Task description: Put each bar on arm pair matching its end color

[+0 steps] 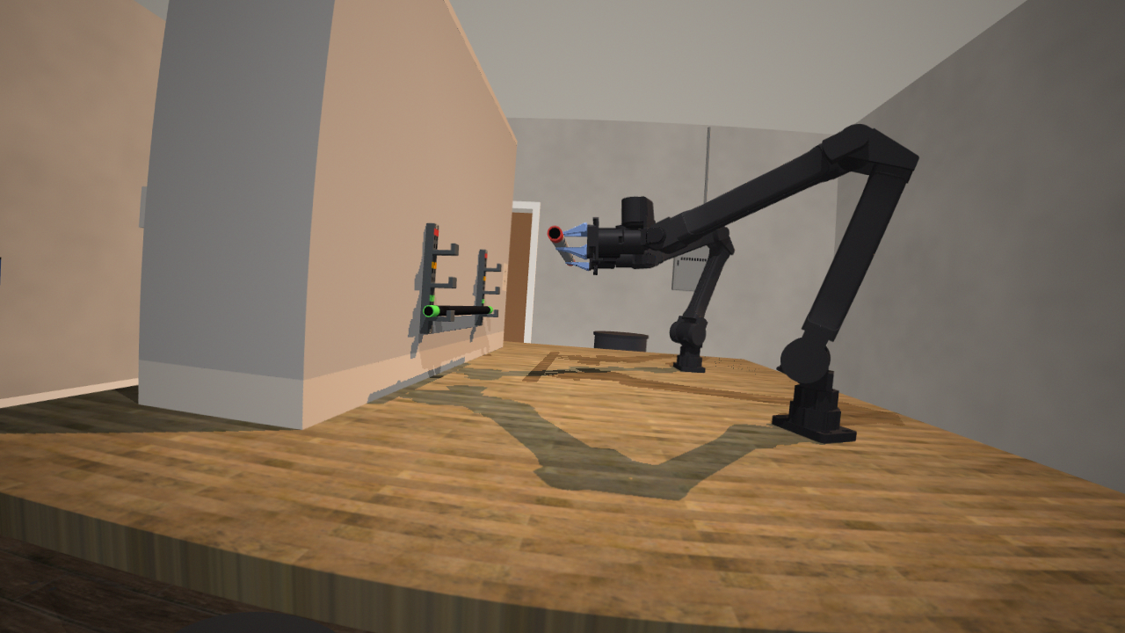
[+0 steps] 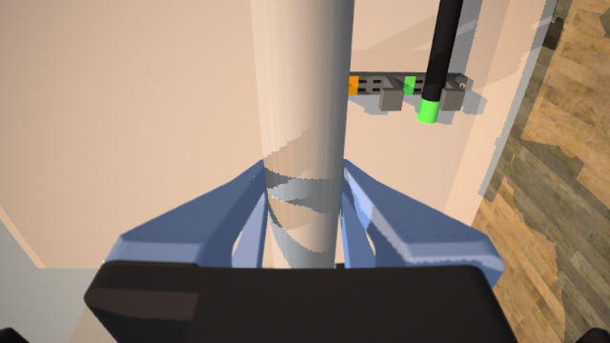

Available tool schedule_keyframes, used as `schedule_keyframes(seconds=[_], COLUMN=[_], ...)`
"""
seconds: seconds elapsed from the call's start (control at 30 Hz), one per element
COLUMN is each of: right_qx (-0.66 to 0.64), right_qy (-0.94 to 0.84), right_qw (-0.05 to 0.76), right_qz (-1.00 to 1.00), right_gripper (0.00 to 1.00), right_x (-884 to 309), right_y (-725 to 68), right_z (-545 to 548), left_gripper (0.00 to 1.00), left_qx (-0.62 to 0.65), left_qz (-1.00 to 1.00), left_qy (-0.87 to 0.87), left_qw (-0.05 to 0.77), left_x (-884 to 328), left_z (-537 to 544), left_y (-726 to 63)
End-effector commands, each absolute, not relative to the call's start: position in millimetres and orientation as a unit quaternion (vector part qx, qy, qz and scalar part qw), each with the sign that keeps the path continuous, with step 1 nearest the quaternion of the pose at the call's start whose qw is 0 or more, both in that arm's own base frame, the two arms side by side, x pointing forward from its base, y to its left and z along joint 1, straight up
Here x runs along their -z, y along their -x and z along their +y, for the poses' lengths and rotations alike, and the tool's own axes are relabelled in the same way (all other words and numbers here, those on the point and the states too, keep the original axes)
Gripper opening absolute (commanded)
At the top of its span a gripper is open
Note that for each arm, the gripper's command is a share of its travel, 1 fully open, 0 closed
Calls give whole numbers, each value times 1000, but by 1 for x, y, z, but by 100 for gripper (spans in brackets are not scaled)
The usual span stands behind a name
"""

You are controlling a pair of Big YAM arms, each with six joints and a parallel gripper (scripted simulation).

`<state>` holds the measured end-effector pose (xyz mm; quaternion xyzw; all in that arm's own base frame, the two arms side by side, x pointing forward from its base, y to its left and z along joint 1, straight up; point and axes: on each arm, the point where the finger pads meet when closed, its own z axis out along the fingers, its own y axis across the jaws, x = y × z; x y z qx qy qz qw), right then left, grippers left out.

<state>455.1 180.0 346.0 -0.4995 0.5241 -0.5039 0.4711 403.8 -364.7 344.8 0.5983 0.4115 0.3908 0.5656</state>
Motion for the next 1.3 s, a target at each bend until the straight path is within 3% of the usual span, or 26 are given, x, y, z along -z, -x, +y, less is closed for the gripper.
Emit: schedule_keyframes(seconds=[0.0,1.27], right_qx=[519,519], right_qy=[466,466], right_qw=[496,496], right_qz=[518,518], right_gripper=[0,0], right_x=[-398,-386], right_y=[-458,-452], right_z=[174,174], left_gripper=[0,0], left_qx=[-403,-403], left_qz=[410,410], left_qy=[-562,-562], left_qw=[595,595], left_x=[-402,-397], left_z=[-364,-364], left_y=[-409,-408])
